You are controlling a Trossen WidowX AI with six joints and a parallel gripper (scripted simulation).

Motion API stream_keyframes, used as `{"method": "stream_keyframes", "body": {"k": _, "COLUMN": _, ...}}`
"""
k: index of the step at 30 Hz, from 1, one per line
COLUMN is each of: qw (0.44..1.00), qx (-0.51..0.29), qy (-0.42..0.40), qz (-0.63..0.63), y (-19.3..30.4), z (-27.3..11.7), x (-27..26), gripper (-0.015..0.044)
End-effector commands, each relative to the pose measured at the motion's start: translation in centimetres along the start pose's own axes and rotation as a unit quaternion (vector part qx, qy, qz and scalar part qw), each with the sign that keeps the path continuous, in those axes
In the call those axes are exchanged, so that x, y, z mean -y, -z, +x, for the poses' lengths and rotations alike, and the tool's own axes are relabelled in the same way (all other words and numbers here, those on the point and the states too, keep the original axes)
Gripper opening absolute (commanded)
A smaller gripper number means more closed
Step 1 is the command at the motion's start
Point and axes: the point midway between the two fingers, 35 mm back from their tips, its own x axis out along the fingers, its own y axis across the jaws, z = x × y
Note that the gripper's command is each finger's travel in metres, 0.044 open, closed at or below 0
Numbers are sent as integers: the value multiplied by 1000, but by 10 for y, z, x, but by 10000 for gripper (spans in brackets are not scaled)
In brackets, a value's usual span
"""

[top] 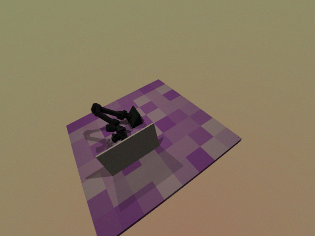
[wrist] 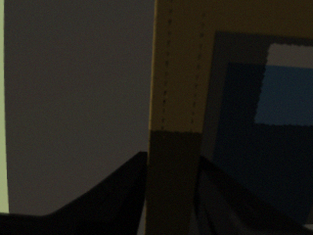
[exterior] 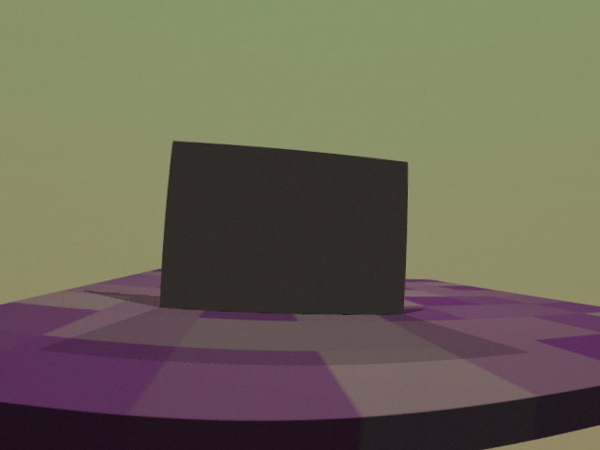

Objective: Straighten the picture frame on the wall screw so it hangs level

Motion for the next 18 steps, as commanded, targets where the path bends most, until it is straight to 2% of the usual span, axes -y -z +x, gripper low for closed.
{"method": "stream_keyframes", "body": {"k": 1, "qw": 1000, "qx": -1, "qy": -5, "qz": 3, "y": 0, "z": 0, "x": -5, "gripper": 0}}
{"method": "stream_keyframes", "body": {"k": 18, "qw": 1000, "qx": -1, "qy": -5, "qz": 3, "y": 0, "z": 0, "x": -11, "gripper": 0}}
